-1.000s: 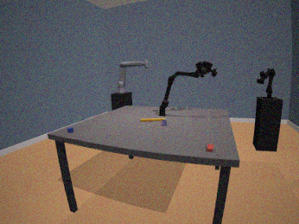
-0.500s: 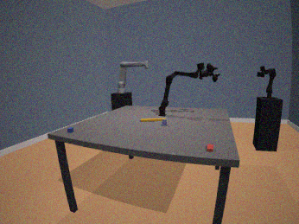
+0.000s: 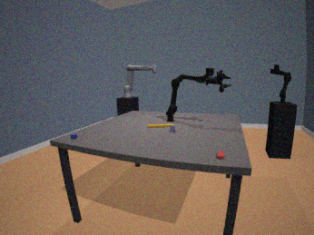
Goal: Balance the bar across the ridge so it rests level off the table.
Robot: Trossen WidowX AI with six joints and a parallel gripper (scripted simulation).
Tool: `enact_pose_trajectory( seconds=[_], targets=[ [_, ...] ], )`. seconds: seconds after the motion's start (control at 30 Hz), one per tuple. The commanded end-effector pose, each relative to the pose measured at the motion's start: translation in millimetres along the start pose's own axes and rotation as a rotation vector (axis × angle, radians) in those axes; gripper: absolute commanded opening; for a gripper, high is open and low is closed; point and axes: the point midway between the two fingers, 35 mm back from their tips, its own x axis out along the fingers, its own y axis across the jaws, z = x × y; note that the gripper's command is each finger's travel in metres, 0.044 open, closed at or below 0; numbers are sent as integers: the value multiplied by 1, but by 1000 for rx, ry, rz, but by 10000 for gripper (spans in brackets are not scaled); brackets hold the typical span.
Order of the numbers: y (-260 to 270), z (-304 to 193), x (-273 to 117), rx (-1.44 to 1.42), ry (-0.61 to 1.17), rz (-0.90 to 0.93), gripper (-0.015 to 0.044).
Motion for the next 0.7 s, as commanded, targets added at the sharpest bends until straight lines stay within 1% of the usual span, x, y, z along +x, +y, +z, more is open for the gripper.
enact_pose_trajectory(
  seconds=[0.0,0.3,0.67],
  targets=[
    [-26,13,-10,35,-28,-79,315],
    [-86,48,-49,119,-111,-269,315],
    [-147,78,-109,228,-206,-473,315]
  ],
)
